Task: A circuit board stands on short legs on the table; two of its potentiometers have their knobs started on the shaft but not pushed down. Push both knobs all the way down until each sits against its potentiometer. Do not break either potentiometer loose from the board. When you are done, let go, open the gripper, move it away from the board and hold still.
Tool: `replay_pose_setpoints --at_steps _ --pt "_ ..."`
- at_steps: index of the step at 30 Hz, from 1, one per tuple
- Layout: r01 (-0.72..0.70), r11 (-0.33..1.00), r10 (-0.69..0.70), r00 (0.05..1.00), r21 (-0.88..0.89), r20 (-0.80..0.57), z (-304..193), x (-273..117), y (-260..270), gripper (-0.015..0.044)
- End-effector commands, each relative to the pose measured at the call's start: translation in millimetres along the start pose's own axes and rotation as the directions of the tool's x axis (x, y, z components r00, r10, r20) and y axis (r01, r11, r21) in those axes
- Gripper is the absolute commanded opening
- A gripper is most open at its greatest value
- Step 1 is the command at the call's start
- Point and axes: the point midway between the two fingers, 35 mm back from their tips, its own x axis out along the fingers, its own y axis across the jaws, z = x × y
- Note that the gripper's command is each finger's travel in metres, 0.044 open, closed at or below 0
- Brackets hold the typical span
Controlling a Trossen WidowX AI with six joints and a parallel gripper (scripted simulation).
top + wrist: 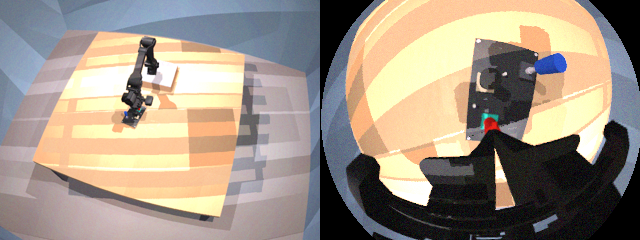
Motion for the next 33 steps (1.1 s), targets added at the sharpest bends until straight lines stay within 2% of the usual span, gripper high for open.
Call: replay_pose_setpoints --at_steps 1,18,26,33 --pt "0.003 1.000 -0.003 1.000 0.005 -0.005 1 1 -1 0.0000" --pt "0.003 1.000 -0.003 1.000 0.004 -0.005 1 -21 -1 0.0000" --pt "-0.002 1.000 0.002 1.000 0.007 -0.020 -2 -14 0 0.0210" --pt "0.018 0.999 -0.020 0.997 0.031 0.080 18 -28 -4 0.0026"
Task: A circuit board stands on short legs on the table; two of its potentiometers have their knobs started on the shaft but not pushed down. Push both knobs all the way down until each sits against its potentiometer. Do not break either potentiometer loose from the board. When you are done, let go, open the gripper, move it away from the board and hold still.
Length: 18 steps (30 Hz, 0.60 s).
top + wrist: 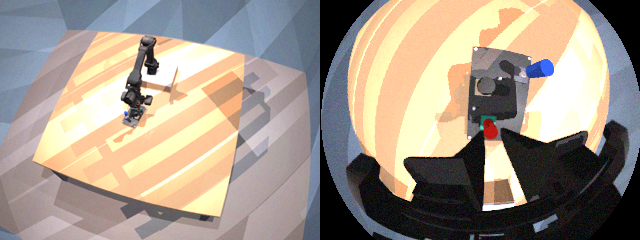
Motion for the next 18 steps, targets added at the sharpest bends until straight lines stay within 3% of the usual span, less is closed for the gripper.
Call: replay_pose_setpoints --at_steps 1,9,18 --pt "0.017 1.000 -0.015 0.998 -0.020 0.058 13 -11 -3 0.0000" --pt "0.028 0.959 -0.016 0.999 -0.283 0.046 23 -19 -11 0.0000" --pt "0.031 0.826 -0.015 0.999 -0.563 0.033 34 -27 -20 0.0000"
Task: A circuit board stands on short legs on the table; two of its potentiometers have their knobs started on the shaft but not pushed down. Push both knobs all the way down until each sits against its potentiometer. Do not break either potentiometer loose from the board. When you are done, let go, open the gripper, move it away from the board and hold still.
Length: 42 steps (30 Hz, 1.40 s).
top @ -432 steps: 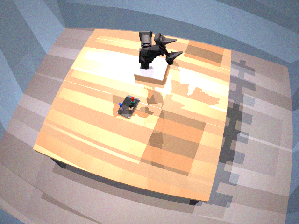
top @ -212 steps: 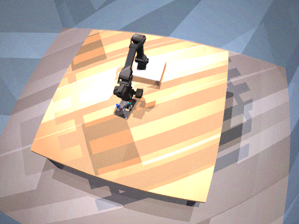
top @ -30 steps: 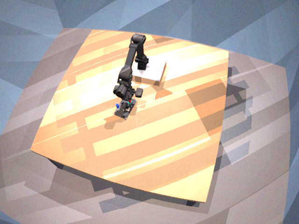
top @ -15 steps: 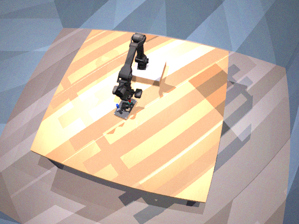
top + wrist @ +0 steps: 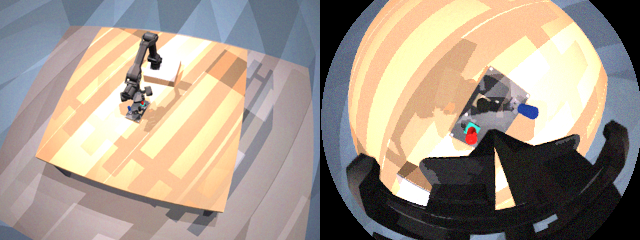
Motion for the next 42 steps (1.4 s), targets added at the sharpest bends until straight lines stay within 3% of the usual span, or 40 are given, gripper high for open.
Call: replay_pose_setpoints --at_steps 1,12,24,35,42 --pt "0.002 0.987 -0.003 1.000 -0.161 -0.007 4 -5 -9 0.0000" --pt "-0.016 0.857 0.006 1.000 -0.516 -0.021 10 -15 -26 0.0000" --pt "-0.039 0.576 0.017 0.999 -0.816 -0.036 15 -25 -43 0.0000" --pt "-0.053 0.238 0.028 0.998 -0.970 -0.048 17 -34 -59 0.0000" --pt "-0.054 0.216 0.028 0.998 -0.975 -0.049 17 -35 -60 0.0000"
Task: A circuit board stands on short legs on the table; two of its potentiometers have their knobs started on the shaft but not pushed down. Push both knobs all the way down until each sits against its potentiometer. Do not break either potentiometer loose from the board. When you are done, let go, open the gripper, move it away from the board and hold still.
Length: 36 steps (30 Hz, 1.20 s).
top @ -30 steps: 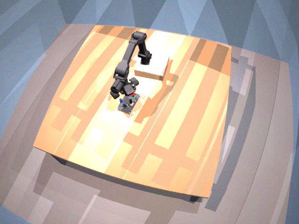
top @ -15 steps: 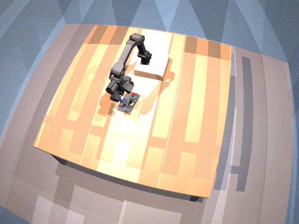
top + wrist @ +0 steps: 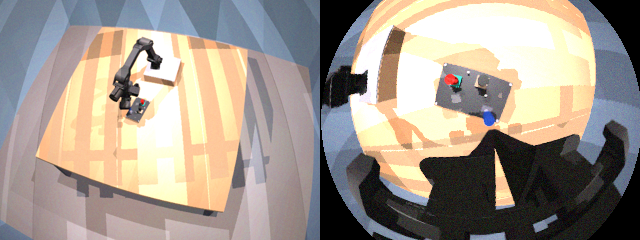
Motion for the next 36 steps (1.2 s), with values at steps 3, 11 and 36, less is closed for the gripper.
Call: replay_pose_setpoints --at_steps 3,11,36 --pt "0.000 1.000 0.000 1.000 -0.030 -0.003 -2 9 -2 0.0000" --pt "0.000 1.000 0.000 1.000 -0.030 -0.003 -2 19 -2 0.0000" --pt "0.000 1.000 0.000 1.000 -0.030 -0.003 -2 39 -2 0.0000"
